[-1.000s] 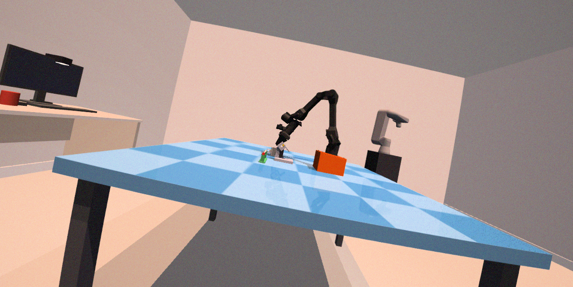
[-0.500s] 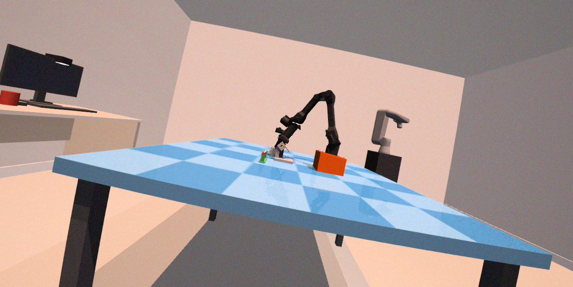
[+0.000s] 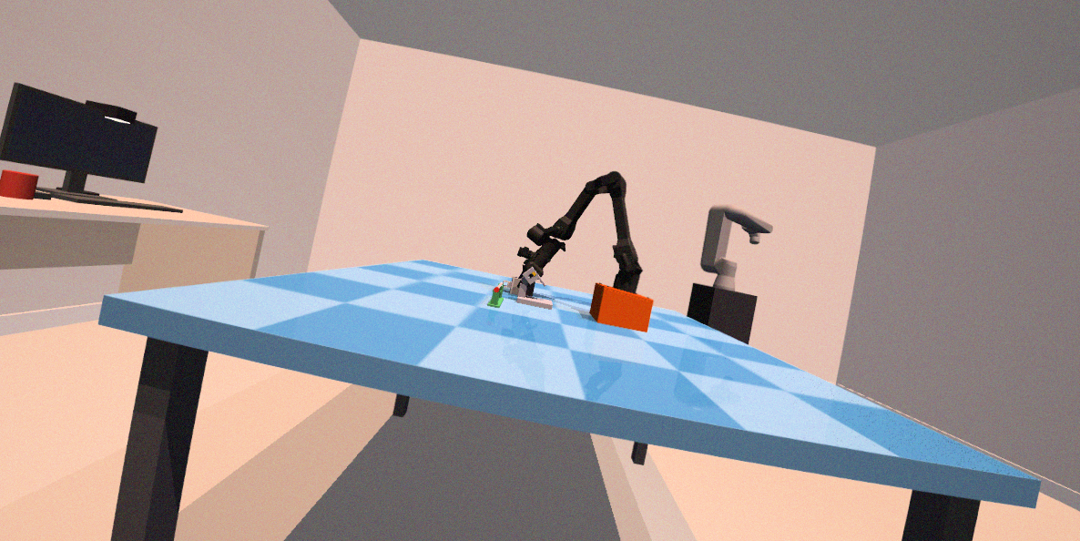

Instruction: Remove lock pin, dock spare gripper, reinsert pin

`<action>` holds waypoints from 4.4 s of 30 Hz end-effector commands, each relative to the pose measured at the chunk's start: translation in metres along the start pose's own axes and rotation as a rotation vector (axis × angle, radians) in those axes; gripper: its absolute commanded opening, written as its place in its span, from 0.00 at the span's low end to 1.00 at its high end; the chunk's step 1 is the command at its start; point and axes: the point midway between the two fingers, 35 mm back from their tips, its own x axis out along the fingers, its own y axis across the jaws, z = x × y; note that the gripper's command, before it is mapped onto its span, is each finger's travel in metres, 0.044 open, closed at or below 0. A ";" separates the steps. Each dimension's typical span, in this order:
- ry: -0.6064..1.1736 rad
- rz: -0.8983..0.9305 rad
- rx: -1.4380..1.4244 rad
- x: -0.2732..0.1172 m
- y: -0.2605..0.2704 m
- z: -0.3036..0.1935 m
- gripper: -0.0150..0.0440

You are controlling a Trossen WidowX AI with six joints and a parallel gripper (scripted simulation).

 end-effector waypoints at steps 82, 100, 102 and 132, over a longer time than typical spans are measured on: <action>0.102 0.063 0.038 -0.088 0.028 0.045 0.25; 0.294 0.121 0.069 -0.097 0.076 0.041 0.25; 0.319 0.123 0.075 -0.099 0.081 0.039 0.25; 0.726 0.051 0.115 -0.142 0.141 0.007 0.25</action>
